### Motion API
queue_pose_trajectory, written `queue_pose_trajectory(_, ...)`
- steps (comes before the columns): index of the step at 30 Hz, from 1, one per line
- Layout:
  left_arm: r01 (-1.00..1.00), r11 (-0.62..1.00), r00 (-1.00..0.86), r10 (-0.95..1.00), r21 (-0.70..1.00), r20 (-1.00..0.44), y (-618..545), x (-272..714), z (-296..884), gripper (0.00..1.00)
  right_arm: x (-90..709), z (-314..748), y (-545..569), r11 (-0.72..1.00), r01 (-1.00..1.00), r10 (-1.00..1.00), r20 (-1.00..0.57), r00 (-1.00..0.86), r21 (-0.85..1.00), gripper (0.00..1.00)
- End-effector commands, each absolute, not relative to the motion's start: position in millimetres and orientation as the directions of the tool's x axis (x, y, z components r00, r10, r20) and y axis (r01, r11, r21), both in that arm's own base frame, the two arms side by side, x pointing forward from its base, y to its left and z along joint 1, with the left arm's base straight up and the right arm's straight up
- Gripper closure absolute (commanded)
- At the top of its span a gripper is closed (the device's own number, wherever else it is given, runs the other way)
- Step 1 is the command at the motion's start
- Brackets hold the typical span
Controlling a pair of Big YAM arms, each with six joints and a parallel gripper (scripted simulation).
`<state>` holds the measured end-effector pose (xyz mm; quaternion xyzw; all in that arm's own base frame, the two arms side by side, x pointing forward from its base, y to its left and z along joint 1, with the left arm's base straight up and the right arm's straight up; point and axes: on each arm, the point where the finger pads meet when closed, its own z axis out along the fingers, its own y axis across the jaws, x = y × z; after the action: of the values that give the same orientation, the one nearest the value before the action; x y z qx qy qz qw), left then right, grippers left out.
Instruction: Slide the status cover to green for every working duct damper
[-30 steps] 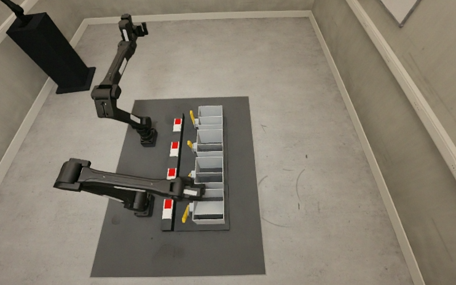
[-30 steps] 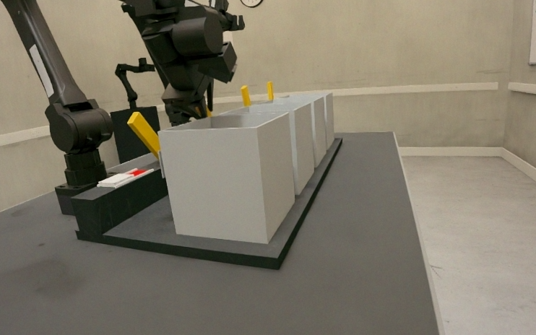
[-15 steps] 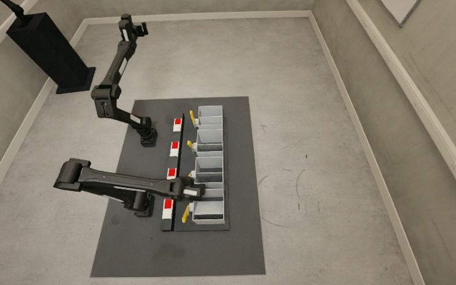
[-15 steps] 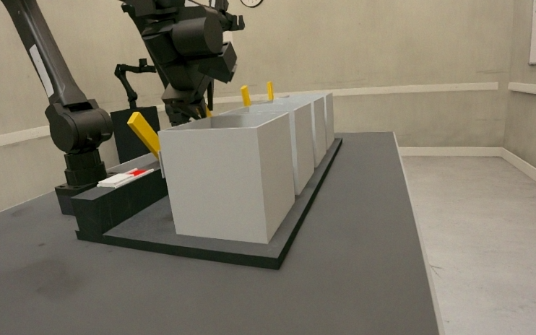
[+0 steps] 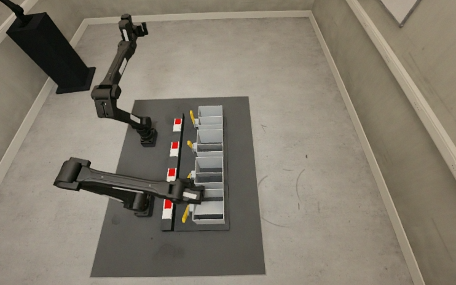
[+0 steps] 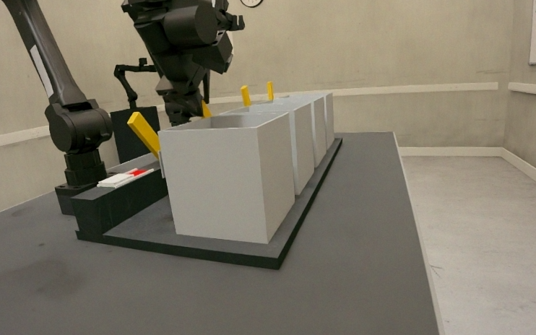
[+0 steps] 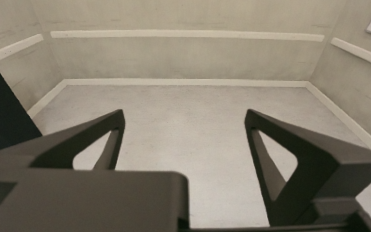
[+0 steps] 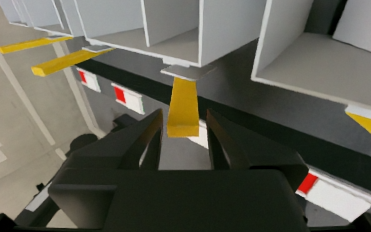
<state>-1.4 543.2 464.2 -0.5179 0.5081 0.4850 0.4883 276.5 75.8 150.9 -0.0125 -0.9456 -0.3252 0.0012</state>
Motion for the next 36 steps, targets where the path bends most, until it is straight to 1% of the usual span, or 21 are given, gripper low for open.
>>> queue_pose_trajectory(1,-1.0,-0.01,0.0,0.0,0.0,-1.0,545,-5,501,0.0,295,184,66,0.794,-0.038,0.01,-0.075,-0.997,0.607,0.64)
queue_pose_trajectory(13,-1.0,-0.01,0.0,0.0,0.0,-1.0,545,-5,501,0.0,293,210,44,0.796,-0.033,0.01,-0.067,-0.998,0.604,0.64)
queue_pose_trajectory(25,-1.0,-0.01,0.0,0.0,0.0,-1.0,545,-5,501,0.0,299,212,49,0.807,-0.037,0.003,-0.067,-0.998,0.589,0.64)
queue_pose_trajectory(28,-1.0,-0.01,0.0,0.0,0.0,-1.0,545,-5,501,0.0,314,216,63,0.848,-0.027,0.003,-0.055,-0.998,0.529,0.64)
queue_pose_trajectory(30,-1.0,-0.01,0.0,0.0,0.0,-1.0,545,-5,501,0.0,330,226,79,0.889,-0.023,0.008,-0.065,-0.998,0.456,0.64)
queue_pose_trajectory(32,-1.0,-0.01,0.0,0.0,0.0,-1.0,545,-5,501,0.0,330,226,79,0.889,-0.023,0.008,-0.065,-0.998,0.456,0.64)
queue_pose_trajectory(33,-1.0,-0.01,0.0,0.0,0.0,-1.0,545,-5,501,0.0,339,233,90,0.911,-0.019,0.013,-0.077,-0.997,0.411,0.64)
queue_pose_trajectory(34,-1.0,-0.01,0.0,0.0,0.0,-1.0,545,-5,501,0.0,340,233,91,0.912,-0.019,0.014,-0.077,-0.997,0.409,0.64)
queue_pose_trajectory(36,-1.0,-0.01,0.0,0.0,0.0,-1.0,545,-5,501,0.0,356,243,113,0.957,-0.006,0.011,-0.058,-0.998,0.29,0.64)
